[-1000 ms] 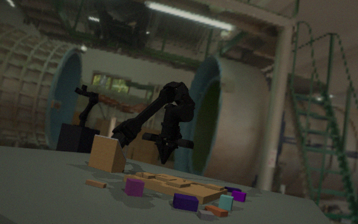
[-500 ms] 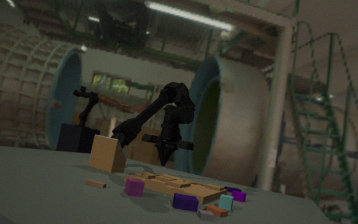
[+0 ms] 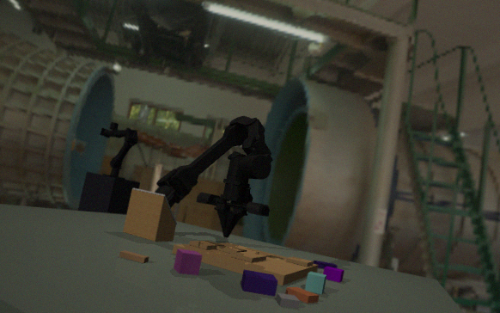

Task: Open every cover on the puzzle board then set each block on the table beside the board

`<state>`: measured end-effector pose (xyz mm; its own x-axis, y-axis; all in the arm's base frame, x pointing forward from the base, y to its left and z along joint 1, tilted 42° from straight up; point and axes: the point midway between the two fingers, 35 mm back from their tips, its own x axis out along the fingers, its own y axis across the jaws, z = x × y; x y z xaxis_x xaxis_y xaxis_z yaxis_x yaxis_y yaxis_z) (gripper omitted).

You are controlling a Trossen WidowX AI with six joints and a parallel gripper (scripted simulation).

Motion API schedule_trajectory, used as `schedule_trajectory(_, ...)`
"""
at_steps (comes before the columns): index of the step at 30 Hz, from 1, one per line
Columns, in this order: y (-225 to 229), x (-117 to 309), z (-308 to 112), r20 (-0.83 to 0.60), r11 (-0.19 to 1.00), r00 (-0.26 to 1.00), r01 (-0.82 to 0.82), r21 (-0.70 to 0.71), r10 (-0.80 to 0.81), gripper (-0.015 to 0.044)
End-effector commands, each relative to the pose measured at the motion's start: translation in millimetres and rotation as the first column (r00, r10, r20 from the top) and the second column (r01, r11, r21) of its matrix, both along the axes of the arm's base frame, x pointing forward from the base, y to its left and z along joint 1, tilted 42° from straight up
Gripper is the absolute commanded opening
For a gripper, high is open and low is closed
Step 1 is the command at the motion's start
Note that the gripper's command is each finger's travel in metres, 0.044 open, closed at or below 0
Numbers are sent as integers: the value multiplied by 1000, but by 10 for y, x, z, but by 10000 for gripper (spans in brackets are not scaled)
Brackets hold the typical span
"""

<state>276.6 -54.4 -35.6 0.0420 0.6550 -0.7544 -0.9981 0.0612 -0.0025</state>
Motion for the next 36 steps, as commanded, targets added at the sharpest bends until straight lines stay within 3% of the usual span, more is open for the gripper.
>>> schedule_trajectory(1,42,-1,-31,-2,1000,1000,4,7,-4,0)
schedule_trajectory(36,265,-4,-269,-2,1000,1000,4,10,-4,0)
